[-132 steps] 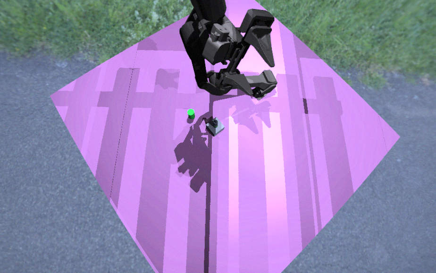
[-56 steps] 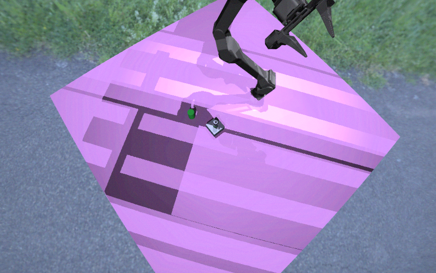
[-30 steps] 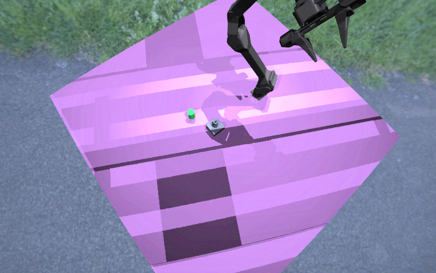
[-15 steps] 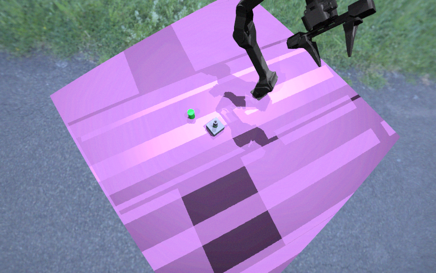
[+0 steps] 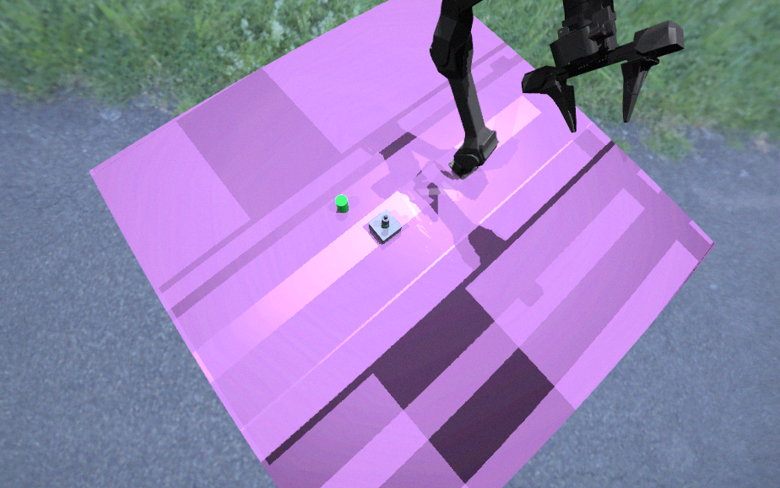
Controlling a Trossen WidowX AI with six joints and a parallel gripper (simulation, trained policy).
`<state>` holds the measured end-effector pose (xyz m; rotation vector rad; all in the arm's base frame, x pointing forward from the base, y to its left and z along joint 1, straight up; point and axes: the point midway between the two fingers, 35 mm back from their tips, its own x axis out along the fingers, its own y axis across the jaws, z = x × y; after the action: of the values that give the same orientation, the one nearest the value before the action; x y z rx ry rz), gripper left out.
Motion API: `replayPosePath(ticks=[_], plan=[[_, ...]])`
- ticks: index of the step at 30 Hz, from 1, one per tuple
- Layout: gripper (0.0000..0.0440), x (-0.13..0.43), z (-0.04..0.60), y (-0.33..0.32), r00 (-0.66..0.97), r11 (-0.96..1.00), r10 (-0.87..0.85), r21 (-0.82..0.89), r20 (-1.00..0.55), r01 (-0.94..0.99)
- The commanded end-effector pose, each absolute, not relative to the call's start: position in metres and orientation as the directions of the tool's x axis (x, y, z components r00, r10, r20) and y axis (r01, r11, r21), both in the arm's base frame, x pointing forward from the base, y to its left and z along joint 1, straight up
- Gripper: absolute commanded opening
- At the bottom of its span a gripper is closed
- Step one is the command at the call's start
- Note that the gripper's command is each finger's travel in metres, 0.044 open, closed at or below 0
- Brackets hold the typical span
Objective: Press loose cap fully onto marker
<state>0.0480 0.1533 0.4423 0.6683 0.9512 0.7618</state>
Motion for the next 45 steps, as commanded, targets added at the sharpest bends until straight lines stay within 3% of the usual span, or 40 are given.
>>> replayPosePath(ticks=[1, 45], plan=[[0.0321, 0.049, 0.441, 0.157, 0.377, 0.577, 0.797, 0.779, -0.471, -0.246], [0.0326, 0.099, 0.407, 0.204, 0.467, 0.701, 0.588, 0.704, -0.661, 0.115]])
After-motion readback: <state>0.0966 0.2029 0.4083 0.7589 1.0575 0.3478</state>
